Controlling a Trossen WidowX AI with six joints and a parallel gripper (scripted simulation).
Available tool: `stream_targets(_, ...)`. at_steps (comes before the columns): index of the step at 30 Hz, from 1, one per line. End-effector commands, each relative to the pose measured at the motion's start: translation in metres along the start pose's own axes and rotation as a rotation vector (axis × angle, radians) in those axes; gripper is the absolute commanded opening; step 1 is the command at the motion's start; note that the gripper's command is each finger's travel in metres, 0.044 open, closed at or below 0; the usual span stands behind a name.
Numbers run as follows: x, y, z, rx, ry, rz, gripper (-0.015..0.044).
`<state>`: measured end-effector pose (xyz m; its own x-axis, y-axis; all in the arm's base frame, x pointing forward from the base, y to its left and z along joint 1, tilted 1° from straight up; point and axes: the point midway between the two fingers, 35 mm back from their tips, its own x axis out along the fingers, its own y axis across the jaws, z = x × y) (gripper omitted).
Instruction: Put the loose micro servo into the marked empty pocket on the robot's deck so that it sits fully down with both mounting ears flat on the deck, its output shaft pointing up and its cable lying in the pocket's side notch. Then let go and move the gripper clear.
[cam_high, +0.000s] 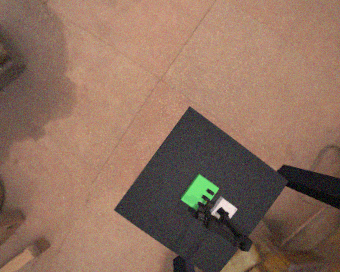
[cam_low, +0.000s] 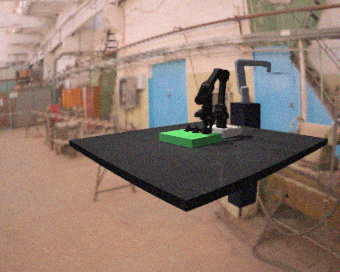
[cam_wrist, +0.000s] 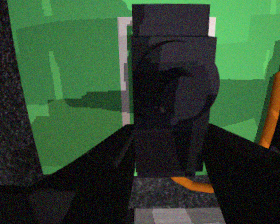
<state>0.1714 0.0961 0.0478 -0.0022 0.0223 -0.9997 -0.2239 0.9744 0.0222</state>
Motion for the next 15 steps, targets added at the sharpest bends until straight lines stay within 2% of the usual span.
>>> stream_targets(1,0.0033,0.0001,0.0006,0.003,-0.003,0.0,0.0)
stream_targets(12,0.0132,0.0001,0.0006,0.003,-0.003,0.0,0.0)
stream_targets(15,0.011,0.0,-0.0001,0.003,-0.003,0.0,0.0079)
